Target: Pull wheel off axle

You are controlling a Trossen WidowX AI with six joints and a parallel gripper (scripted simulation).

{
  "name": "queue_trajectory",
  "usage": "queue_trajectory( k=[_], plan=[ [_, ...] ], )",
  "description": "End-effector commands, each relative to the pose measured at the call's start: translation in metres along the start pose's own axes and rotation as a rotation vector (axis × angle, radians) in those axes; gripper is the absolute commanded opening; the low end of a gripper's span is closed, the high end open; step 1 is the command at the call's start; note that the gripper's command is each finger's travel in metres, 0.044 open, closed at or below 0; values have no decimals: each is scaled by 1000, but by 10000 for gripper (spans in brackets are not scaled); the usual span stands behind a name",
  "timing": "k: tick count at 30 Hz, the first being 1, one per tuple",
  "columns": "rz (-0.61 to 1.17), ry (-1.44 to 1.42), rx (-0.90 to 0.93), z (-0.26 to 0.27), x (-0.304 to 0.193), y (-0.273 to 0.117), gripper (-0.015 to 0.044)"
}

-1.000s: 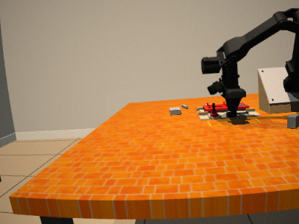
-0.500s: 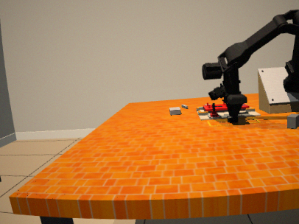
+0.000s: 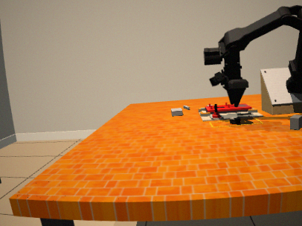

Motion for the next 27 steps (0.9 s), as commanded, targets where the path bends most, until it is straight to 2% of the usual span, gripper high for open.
queue_trajectory(
  k=[1, 4, 5, 11, 27],
  plan=[
    [3, 2, -3, -3, -5, -2, 352],
    [5, 3, -12, -14, -29, -20, 431],
    [6, 4, -14, -16, -38, -26, 440],
    [12, 2, -1, -24, -86, -51, 440],
    [12, 2, 0, -24, -87, -51, 440]
  ],
)
Point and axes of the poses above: the point midway between the two fingers, 35 mm back from their tips, its own y axis out along the fingers, its own z axis across the jaws, x = y × z, the point moved 1 cm from there along -y, back along the fingers, and after that the axes turned 9 degrees about -y, right-handed, at the moved point
